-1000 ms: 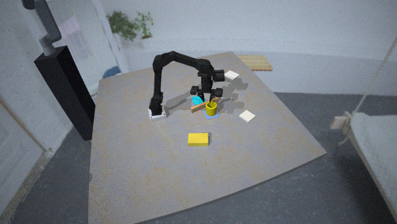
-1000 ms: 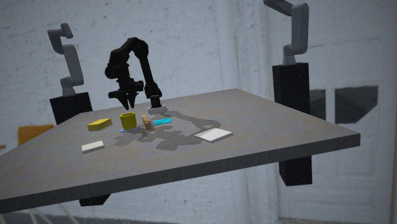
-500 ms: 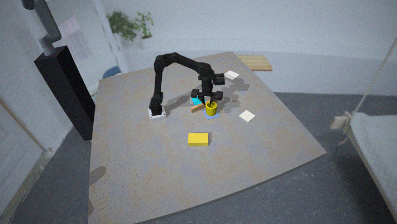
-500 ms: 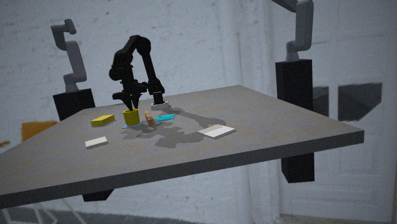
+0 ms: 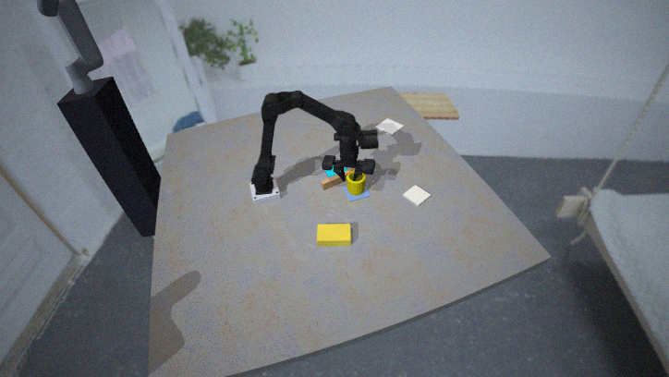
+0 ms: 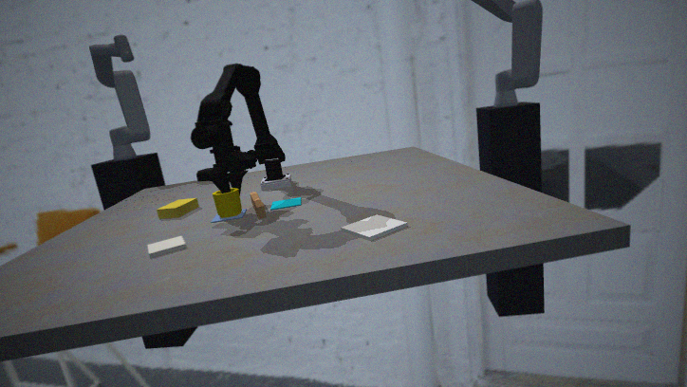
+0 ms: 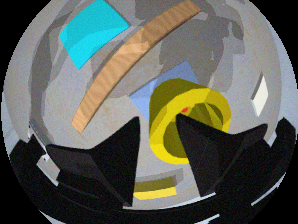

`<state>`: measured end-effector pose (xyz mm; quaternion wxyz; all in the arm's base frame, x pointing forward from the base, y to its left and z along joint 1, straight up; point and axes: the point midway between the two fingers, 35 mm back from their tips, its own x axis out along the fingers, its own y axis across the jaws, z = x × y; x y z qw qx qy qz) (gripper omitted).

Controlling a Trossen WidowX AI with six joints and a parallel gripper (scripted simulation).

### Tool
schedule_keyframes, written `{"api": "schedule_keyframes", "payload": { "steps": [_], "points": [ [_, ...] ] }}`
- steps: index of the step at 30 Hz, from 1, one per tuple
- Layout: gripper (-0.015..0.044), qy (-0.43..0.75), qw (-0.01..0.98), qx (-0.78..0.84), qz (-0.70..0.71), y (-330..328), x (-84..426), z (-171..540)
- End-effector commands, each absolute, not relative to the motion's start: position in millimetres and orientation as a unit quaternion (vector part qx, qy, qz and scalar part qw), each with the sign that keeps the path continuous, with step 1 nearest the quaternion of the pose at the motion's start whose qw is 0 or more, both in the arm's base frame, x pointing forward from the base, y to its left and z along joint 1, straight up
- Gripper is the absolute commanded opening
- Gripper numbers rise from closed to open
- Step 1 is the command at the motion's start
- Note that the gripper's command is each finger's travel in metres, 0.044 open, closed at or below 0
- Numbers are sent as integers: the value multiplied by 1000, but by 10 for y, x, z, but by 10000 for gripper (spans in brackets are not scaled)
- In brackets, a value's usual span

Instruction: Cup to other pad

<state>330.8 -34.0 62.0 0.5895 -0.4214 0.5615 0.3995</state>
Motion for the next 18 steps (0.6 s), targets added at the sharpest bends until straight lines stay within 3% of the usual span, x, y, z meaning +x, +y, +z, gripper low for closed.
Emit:
{"api": "schedule_keyframes", "payload": {
  "steps": [1,13,18],
  "points": [
    [167,563,587,-419,404,-333,3274,526],
    [167,563,587,-419,404,-333,3274,524],
    [133,563,588,-420,401,-338,3290,545]
  ]
}}
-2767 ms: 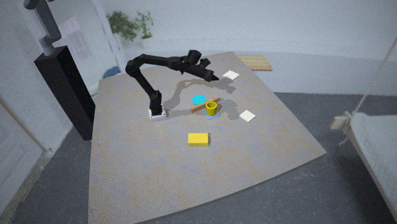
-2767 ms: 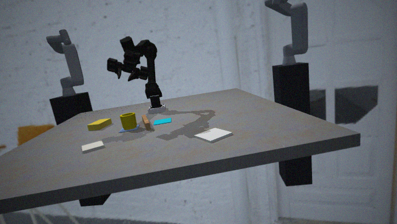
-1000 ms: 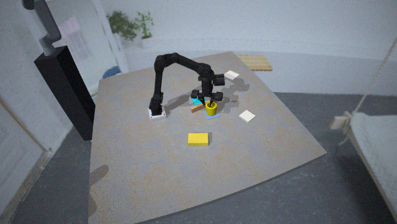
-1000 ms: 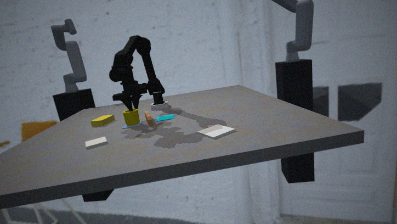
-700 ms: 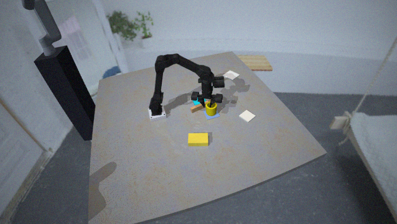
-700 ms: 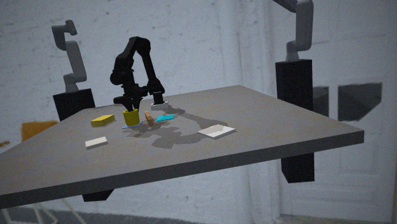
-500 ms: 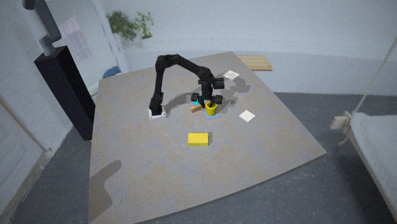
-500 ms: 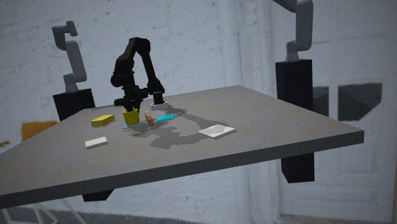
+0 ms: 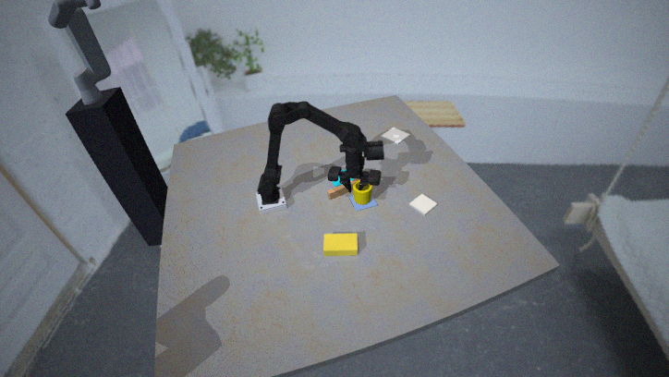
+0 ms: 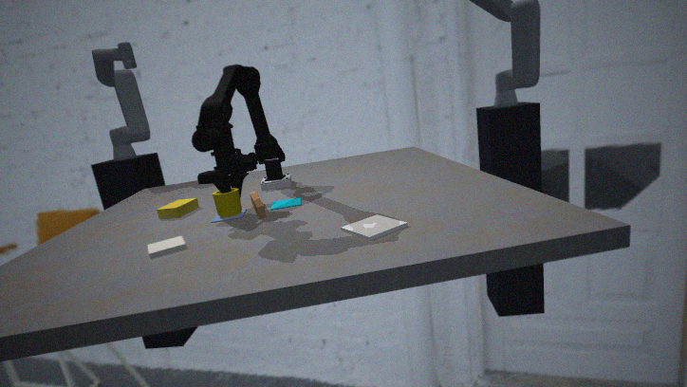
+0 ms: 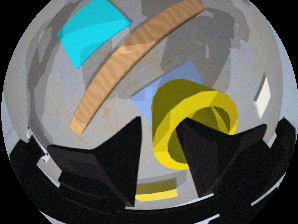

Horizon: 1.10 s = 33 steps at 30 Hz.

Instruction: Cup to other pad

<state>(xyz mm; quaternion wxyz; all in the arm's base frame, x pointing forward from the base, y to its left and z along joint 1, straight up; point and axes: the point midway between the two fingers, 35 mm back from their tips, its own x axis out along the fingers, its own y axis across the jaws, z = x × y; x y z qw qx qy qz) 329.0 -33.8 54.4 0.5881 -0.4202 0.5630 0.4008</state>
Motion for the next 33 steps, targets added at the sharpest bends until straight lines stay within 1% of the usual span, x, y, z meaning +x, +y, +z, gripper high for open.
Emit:
{"api": "schedule_keyframes", "payload": {
  "steps": [1,20,33],
  "points": [
    [127,563,588,-420,401,-338,3290,545],
    [0,563,588,-420,401,-338,3290,545],
    [0,563,587,-420,402,-339,3275,903]
  ]
}}
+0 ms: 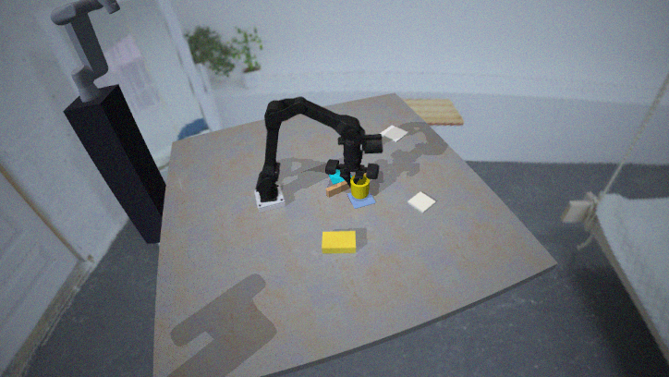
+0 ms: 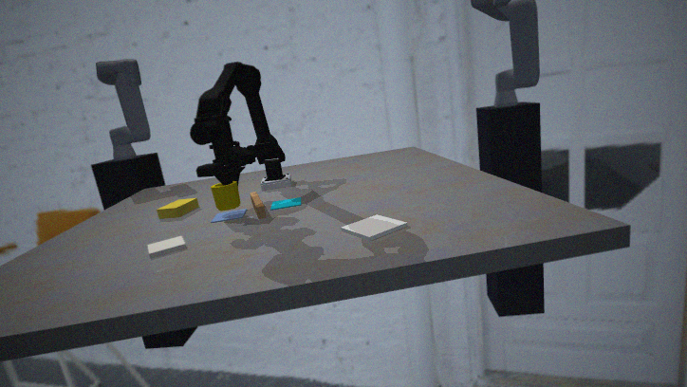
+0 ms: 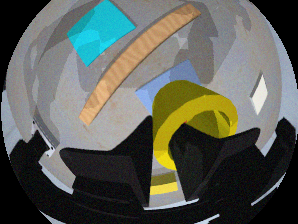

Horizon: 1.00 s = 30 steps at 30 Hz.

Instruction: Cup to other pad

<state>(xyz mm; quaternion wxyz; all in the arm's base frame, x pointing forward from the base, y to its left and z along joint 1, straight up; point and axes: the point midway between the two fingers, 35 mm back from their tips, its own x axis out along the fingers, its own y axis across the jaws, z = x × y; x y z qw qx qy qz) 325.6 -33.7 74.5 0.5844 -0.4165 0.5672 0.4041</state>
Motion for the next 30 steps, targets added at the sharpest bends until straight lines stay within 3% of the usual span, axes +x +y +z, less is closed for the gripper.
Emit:
{"api": "schedule_keyframes", "payload": {
  "steps": [1,30],
  "points": [
    [0,563,587,-420,403,-339,3270,939],
    [0,566,586,-418,403,-333,3209,1094]
  ]
}}
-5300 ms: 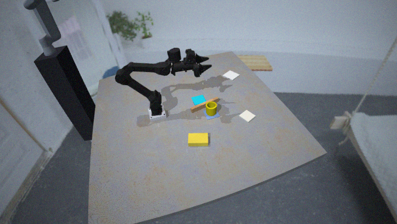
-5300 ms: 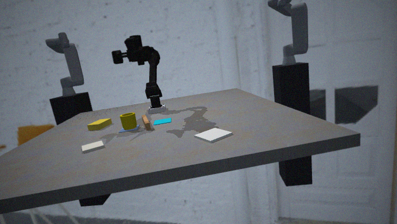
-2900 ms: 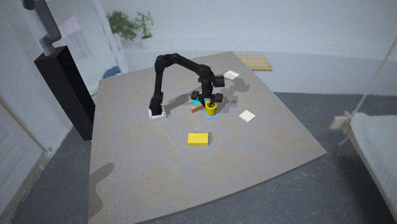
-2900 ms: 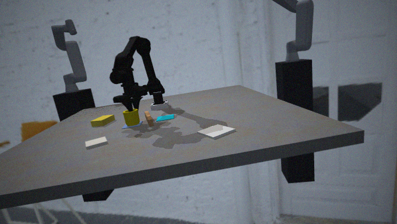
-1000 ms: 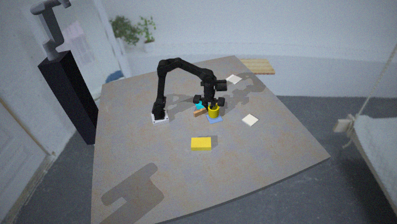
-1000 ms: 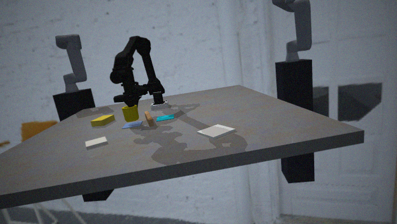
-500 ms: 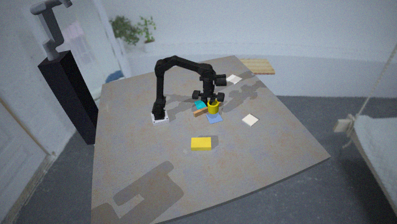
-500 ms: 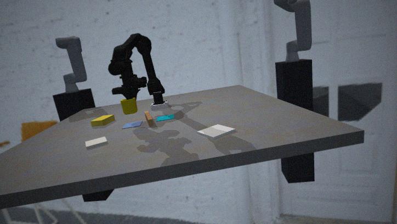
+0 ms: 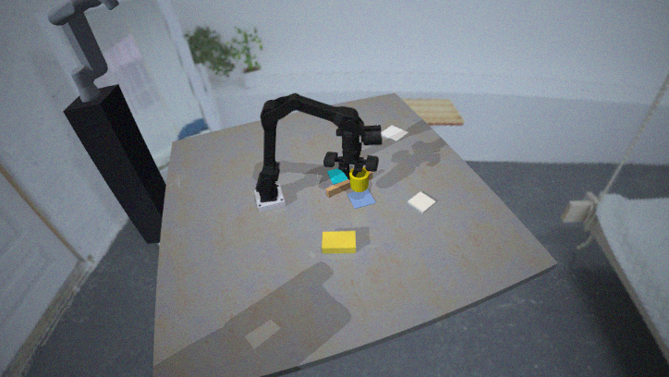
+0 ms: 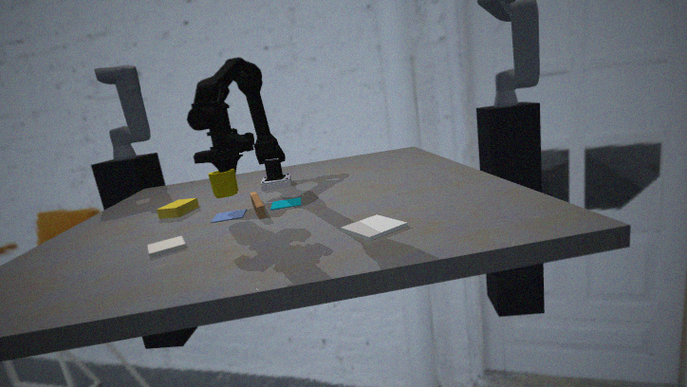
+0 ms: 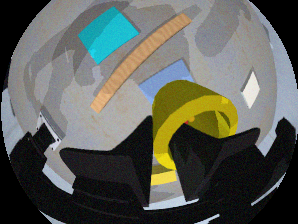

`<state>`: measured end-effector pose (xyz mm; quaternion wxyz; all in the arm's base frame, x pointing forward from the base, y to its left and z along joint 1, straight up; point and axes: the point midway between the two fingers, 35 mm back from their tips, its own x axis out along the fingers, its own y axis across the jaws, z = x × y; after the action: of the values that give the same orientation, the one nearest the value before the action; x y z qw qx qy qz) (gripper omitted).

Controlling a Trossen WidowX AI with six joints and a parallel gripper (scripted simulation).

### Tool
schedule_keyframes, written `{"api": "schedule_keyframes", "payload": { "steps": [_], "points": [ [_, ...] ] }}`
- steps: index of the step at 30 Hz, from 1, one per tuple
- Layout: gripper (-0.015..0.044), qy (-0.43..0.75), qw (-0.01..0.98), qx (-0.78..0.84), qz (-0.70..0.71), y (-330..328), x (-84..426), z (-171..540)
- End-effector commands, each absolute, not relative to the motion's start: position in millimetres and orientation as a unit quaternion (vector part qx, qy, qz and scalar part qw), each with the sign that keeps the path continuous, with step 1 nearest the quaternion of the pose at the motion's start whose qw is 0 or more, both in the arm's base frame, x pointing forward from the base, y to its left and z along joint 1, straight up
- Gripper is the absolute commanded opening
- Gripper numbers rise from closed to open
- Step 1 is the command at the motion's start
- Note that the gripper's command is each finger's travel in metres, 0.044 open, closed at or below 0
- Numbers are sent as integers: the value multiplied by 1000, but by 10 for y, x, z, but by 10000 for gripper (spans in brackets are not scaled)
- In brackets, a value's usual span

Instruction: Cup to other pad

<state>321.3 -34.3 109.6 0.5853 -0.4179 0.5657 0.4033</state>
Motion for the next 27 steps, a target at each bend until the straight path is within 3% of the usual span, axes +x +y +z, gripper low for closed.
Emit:
{"api": "schedule_keyframes", "payload": {
  "steps": [1,27],
  "points": [
    [0,566,586,-418,403,-322,3205,1095],
    [0,562,588,-417,406,249,3019,1138]
  ]
}}
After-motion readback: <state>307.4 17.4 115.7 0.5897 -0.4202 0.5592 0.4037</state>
